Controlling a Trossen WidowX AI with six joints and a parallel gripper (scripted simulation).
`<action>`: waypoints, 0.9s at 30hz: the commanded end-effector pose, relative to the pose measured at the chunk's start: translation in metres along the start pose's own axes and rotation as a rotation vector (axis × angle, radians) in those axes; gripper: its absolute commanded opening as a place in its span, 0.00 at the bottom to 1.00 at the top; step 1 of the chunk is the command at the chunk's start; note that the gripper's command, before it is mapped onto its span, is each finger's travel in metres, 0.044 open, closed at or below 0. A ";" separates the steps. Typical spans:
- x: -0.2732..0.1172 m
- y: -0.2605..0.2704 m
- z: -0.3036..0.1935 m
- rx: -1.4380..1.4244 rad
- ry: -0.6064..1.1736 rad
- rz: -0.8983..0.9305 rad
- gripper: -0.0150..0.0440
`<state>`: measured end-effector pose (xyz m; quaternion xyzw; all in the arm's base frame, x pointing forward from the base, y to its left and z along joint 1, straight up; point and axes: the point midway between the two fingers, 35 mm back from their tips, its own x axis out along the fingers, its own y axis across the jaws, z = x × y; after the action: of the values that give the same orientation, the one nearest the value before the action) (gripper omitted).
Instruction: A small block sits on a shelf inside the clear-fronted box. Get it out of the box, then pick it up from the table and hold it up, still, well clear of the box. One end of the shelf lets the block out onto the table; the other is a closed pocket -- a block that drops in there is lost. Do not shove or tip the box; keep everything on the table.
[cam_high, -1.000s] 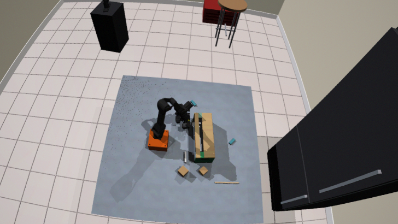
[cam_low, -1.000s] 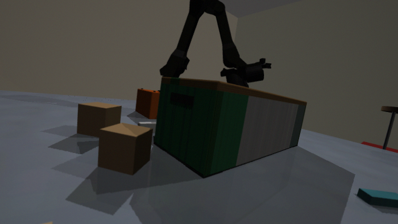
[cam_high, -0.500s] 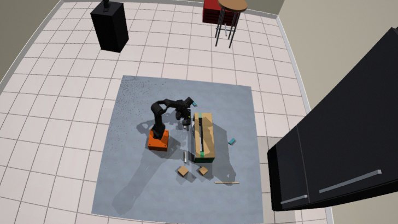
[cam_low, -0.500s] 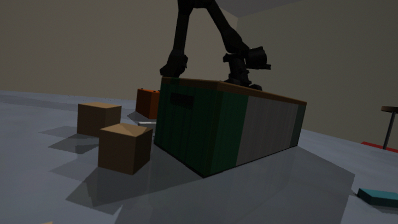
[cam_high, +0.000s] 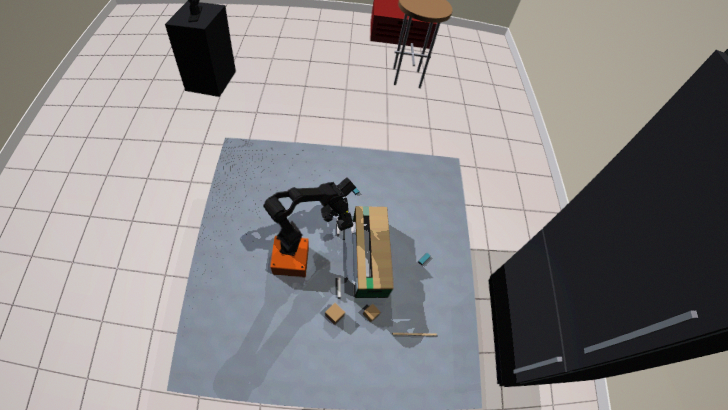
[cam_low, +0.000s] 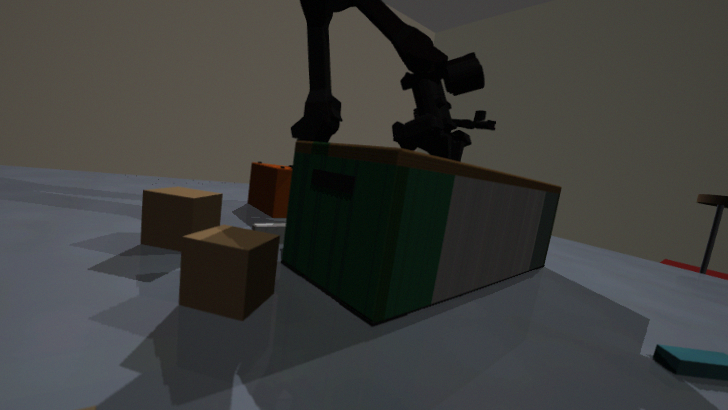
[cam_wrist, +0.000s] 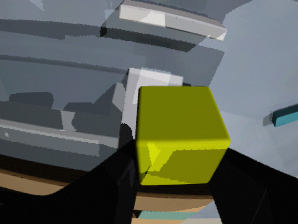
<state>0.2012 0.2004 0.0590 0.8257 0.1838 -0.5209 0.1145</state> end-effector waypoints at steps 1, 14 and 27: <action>-0.017 0.007 -0.006 -0.075 0.017 -0.030 0.25; -0.060 0.025 -0.009 -0.273 0.078 -0.087 0.25; -0.060 0.025 -0.009 -0.273 0.078 -0.087 0.25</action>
<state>0.1964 0.1698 0.1166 0.8147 0.2899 -0.4630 0.1944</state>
